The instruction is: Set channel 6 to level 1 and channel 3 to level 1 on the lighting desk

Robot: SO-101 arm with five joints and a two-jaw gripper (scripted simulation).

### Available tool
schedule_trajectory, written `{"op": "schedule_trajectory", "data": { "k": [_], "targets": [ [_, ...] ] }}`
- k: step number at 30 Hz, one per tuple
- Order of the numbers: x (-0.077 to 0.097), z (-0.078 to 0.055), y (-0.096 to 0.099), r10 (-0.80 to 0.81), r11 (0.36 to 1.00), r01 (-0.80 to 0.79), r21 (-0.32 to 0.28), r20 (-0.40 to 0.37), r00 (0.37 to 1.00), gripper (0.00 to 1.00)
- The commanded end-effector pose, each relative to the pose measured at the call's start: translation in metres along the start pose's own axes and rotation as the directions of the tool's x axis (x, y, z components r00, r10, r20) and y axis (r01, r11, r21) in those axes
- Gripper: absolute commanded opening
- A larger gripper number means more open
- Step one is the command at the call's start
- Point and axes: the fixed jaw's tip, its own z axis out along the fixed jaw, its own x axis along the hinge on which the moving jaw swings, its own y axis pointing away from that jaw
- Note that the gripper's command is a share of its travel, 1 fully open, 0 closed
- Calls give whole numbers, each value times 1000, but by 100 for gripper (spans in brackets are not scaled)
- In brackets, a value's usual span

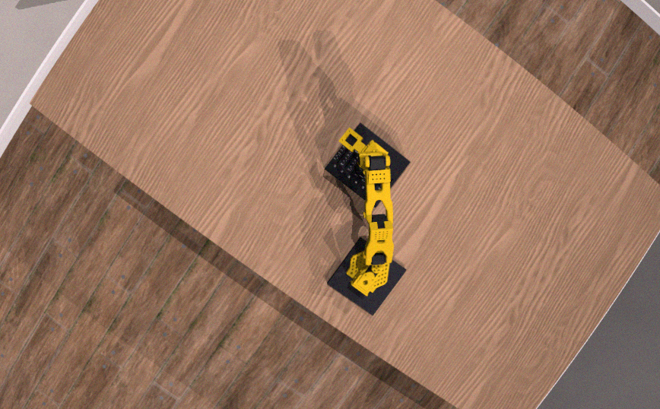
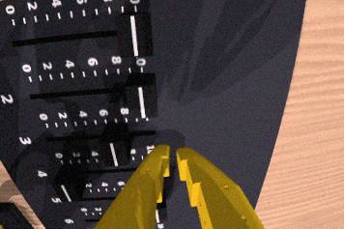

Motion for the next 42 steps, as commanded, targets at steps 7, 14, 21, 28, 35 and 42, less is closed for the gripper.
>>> {"op": "schedule_trajectory", "data": {
  "k": [7,14,21,28,35,42],
  "targets": [
    [1,9,1,-6,1000,5,-20,-16,1000,0],
    [1,10,1,-6,1000,6,-22,-19,1000,0],
    [1,11,1,-6,1000,6,-23,-20,1000,0],
    [2,12,1,-7,1000,6,-26,-23,1000,0],
    [2,12,1,-7,1000,6,-27,-23,1000,0],
    [2,12,3,-8,999,7,-32,-27,1000,0]
  ]
}}
